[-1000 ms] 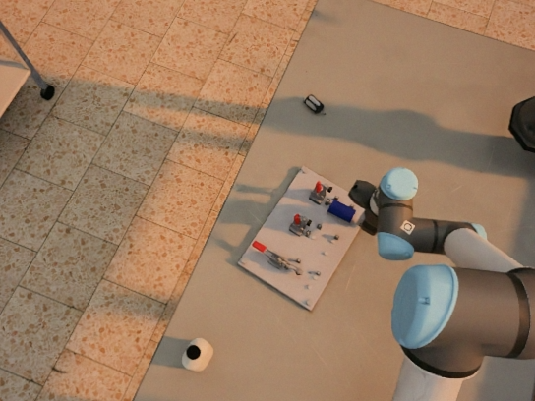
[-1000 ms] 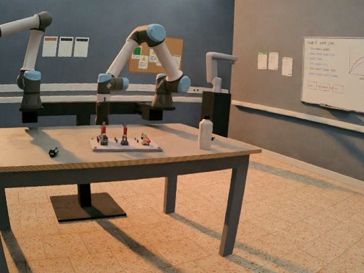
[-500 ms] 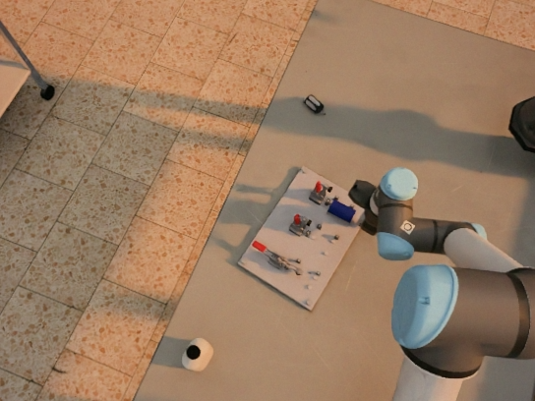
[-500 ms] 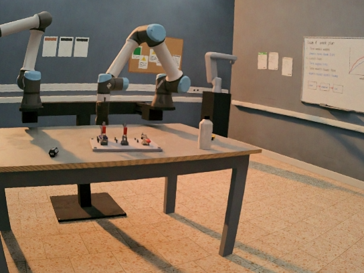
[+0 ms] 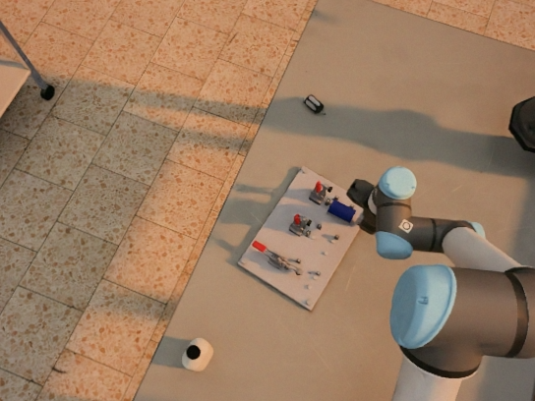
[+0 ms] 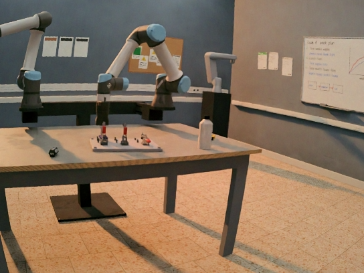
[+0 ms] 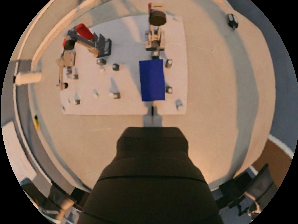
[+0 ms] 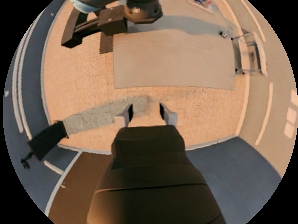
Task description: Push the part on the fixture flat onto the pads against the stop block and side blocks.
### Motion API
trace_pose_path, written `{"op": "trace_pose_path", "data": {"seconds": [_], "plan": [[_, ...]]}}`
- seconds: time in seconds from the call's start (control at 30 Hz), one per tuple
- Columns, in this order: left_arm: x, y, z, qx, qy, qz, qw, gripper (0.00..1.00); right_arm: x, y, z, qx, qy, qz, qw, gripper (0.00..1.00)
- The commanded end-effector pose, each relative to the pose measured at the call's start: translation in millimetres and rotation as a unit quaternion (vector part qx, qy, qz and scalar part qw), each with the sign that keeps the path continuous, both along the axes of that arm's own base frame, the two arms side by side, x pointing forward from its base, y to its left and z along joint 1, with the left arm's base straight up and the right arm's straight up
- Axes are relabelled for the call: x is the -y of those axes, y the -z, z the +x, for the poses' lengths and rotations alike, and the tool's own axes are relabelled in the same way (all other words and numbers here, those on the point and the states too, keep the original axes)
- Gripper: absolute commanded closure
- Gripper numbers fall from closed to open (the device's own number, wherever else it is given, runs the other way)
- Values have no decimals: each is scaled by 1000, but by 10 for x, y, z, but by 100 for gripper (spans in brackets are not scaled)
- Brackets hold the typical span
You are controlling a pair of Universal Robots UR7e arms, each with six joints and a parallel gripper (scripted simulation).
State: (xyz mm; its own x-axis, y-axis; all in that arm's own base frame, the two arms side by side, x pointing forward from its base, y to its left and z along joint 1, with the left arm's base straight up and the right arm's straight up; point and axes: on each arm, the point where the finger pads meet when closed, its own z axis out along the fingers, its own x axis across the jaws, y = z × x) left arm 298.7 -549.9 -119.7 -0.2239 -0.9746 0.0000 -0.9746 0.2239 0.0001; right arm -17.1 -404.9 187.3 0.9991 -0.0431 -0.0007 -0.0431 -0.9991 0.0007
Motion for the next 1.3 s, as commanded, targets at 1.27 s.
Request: {"op": "trace_pose_path", "data": {"seconds": [1.27], "plan": [[18,-3,69,1,-1,-1,1000,100,-13,3,-8,0,1,0,1000,0]]}}
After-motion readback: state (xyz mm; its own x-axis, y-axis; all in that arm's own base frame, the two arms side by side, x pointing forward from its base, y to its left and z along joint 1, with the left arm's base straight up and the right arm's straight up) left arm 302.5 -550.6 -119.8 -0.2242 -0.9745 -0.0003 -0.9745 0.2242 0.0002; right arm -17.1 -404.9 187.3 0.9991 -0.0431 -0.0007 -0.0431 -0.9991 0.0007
